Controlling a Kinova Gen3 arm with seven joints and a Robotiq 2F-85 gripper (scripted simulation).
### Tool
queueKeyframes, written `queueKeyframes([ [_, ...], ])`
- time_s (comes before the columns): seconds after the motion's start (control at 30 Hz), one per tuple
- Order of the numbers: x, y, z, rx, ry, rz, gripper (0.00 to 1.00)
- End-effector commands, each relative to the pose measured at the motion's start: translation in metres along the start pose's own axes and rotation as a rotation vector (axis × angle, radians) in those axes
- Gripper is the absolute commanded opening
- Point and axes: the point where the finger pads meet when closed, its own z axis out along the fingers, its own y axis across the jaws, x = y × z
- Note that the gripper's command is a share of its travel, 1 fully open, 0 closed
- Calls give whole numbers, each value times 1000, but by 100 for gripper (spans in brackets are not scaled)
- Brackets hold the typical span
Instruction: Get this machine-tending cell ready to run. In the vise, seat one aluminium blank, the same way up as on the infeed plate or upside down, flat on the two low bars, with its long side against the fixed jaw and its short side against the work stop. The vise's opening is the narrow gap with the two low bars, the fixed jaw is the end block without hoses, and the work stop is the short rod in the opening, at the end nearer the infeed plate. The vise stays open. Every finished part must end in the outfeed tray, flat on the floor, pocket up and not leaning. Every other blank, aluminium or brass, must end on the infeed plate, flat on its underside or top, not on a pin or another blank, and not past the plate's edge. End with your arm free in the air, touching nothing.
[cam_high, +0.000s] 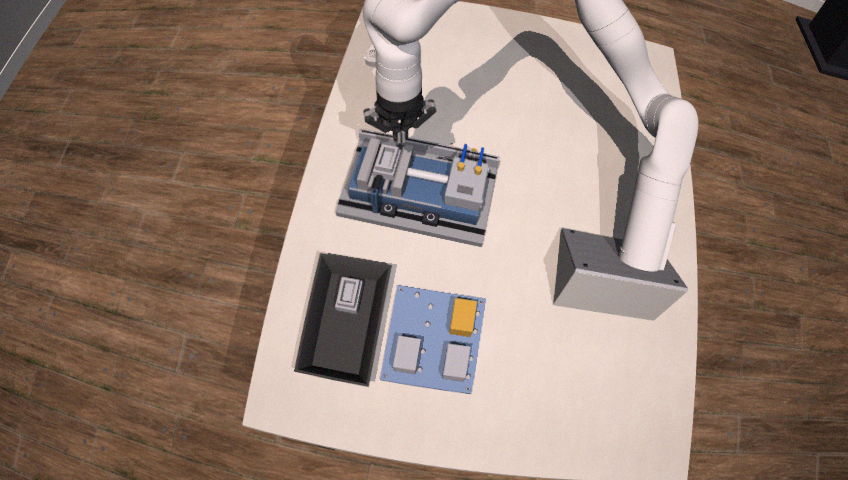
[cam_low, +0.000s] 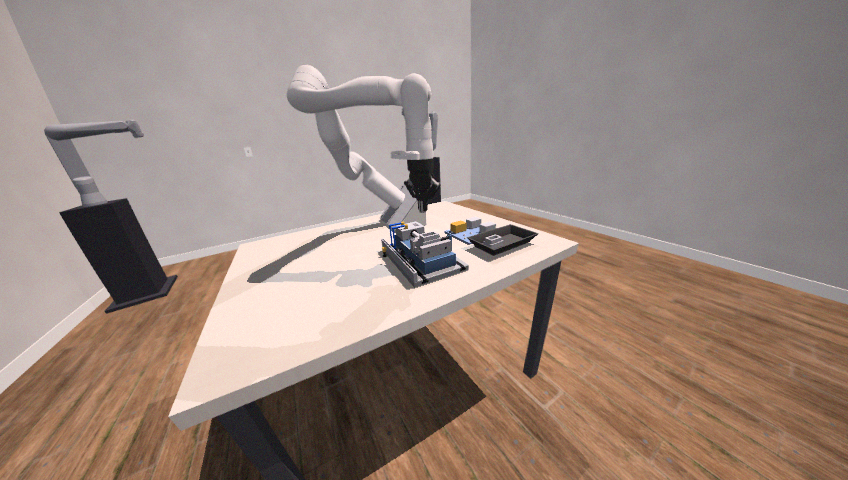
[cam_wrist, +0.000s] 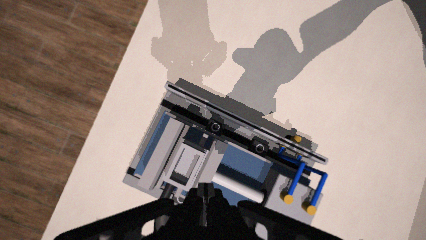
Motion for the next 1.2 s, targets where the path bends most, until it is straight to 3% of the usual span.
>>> queueKeyframes([
  [0.0, -4, -10, -1, 8, -5, 116, 0],
  [0.43, 5, -25, -3, 17, -2, 368, 0],
  [0.83, 7, -27, -4, 19, -1, 398, 0],
  [0.87, 7, -27, -4, 19, -1, 398, 67],
  [1.17, 7, -27, -4, 19, -1, 398, 67],
])
